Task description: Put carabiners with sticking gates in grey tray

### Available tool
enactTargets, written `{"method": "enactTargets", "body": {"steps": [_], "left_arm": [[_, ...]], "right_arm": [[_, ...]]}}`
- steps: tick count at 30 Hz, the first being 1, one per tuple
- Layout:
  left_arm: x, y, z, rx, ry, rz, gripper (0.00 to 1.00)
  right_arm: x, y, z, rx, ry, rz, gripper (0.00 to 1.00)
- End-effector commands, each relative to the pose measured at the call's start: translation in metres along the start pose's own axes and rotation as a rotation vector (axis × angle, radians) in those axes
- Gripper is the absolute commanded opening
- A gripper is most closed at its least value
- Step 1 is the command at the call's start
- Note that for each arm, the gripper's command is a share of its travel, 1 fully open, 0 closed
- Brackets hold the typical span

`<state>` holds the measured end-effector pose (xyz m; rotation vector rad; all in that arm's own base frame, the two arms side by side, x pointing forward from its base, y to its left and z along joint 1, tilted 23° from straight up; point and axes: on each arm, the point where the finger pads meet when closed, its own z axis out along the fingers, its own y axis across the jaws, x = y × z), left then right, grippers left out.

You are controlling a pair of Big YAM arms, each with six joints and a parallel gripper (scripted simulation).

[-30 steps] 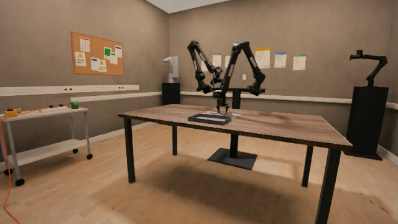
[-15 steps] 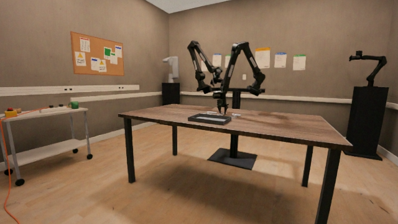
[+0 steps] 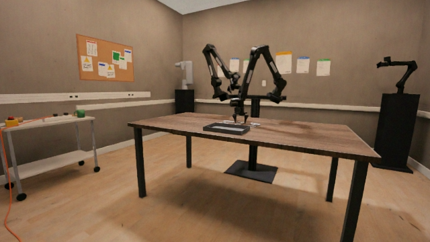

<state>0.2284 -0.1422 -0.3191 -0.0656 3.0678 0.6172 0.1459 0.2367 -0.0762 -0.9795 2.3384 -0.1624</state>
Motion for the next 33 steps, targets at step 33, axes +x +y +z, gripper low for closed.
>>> {"method": "enactTargets", "body": {"steps": [33], "left_arm": [[0.005,0.009,-0.031,0.266,-0.576,0.869,1.0]], "right_arm": [[-0.017,0.009,-0.001,-0.013,-0.026,0.021,1.0]]}}
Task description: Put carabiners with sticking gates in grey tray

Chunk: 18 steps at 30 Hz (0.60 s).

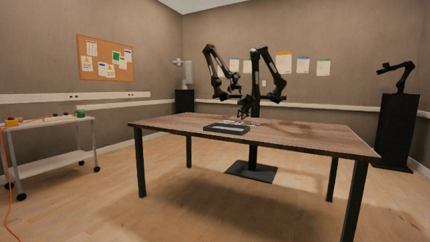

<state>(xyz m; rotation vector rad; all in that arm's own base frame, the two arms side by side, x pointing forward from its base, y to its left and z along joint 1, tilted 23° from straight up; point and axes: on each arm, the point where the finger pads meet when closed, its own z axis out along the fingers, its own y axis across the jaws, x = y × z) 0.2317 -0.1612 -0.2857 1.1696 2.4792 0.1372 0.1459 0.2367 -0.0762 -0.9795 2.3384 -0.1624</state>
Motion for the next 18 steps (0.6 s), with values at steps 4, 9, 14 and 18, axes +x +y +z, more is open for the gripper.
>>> {"method": "enactTargets", "body": {"steps": [4,9,14,18], "left_arm": [[0.024,0.002,-0.005,0.009,0.013,0.033,1.0],[0.012,0.005,-0.004,0.002,-0.012,0.028,1.0],[0.012,0.005,-0.004,0.002,-0.012,0.028,1.0],[-0.002,0.018,-0.003,-0.012,-0.017,0.046,1.0]], "right_arm": [[-0.017,0.009,-0.001,-0.013,-0.026,0.021,1.0],[-0.017,0.009,-0.001,-0.013,-0.026,0.021,1.0],[-0.017,0.009,-0.001,-0.013,-0.026,0.021,1.0],[-0.017,0.009,-0.001,-0.013,-0.026,0.021,1.0]]}}
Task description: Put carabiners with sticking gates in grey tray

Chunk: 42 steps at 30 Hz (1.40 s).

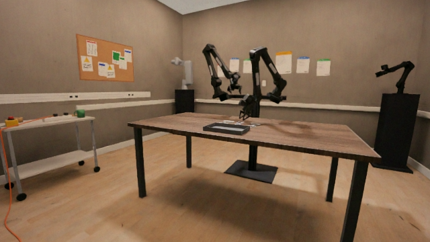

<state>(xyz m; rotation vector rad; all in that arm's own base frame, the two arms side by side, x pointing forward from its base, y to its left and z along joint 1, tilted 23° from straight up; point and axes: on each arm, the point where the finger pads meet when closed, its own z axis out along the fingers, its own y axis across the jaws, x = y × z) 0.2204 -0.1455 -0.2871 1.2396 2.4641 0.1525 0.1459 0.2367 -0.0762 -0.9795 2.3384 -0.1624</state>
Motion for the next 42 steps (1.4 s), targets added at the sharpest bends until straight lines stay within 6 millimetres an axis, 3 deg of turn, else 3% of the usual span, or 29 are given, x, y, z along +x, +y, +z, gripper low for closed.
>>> {"method": "enactTargets", "body": {"steps": [1,3,7,9,16,23,36,37,38,42], "left_arm": [[-0.023,0.024,0.002,-0.026,-0.028,-0.012,1.0],[-0.037,0.051,0.005,-0.052,-0.023,-0.05,1.0],[-0.073,0.123,0.013,-0.126,-0.023,-0.195,1.0],[-0.073,0.123,0.013,-0.126,-0.023,-0.195,1.0],[-0.13,0.233,0.022,-0.241,-0.032,-0.385,1.0],[-0.157,0.293,0.033,-0.306,-0.02,-0.469,1.0],[-0.163,0.307,0.039,-0.325,-0.02,-0.471,1.0],[-0.163,0.309,0.033,-0.325,-0.014,-0.452,1.0],[-0.169,0.315,0.025,-0.328,-0.024,-0.437,1.0],[-0.161,0.302,0.013,-0.28,0.006,-0.337,1.0]], "right_arm": [[-0.017,0.009,-0.001,-0.013,-0.026,0.021,1.0],[-0.017,0.009,-0.001,-0.013,-0.026,0.021,1.0],[-0.017,0.009,-0.001,-0.013,-0.026,0.021,1.0],[-0.017,0.009,-0.001,-0.013,-0.026,0.021,1.0],[-0.017,0.009,-0.001,-0.013,-0.026,0.021,1.0],[-0.017,0.009,-0.001,-0.013,-0.026,0.021,1.0],[-0.017,0.009,-0.001,-0.013,-0.026,0.021,1.0],[-0.023,0.013,0.0,-0.011,-0.025,-0.002,0.89],[-0.021,0.011,0.003,-0.003,-0.015,-0.024,0.83],[-0.021,0.005,0.016,0.014,0.027,-0.135,0.83]]}}
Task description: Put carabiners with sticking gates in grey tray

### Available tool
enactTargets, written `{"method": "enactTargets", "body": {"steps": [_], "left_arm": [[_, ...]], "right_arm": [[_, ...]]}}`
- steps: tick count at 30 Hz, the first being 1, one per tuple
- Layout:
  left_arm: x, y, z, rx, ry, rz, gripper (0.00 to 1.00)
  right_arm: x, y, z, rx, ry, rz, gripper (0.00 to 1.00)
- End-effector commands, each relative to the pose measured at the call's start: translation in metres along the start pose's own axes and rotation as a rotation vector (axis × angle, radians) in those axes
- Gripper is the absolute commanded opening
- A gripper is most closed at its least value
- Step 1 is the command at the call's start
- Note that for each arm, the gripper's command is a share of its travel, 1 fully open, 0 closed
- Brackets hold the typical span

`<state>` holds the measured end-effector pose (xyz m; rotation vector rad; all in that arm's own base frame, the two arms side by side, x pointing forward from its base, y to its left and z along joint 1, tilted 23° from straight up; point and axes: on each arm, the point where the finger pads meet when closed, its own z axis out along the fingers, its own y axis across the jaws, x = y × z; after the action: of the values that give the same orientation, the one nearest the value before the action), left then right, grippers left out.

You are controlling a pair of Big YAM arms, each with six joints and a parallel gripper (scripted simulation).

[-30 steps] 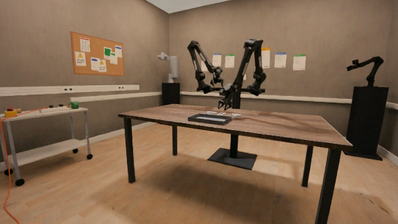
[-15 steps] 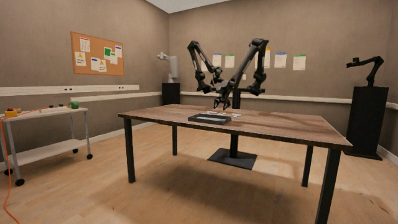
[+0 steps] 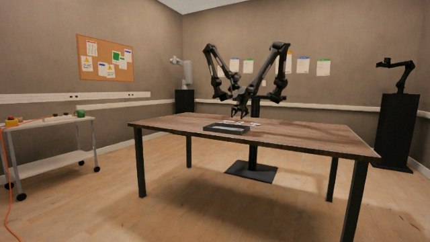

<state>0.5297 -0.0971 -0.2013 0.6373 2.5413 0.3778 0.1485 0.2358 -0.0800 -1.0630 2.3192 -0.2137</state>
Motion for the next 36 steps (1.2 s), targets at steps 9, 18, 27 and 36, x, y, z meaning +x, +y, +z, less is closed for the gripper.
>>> {"method": "enactTargets", "body": {"steps": [9,18,27,36], "left_arm": [[0.017,-0.009,-0.107,0.288,-0.042,0.411,1.0],[0.053,-0.035,-0.18,0.511,-0.127,0.629,1.0],[0.109,-0.073,-0.278,0.783,-0.324,0.836,1.0],[0.125,-0.087,-0.308,0.882,-0.391,0.828,1.0]], "right_arm": [[-0.005,-0.022,0.087,-0.003,0.271,-0.419,0.83],[0.026,-0.045,0.144,-0.107,0.454,-0.627,0.83],[0.089,-0.069,0.209,-0.34,0.63,-0.821,0.83],[0.103,-0.072,0.225,-0.392,0.658,-0.798,0.83]]}}
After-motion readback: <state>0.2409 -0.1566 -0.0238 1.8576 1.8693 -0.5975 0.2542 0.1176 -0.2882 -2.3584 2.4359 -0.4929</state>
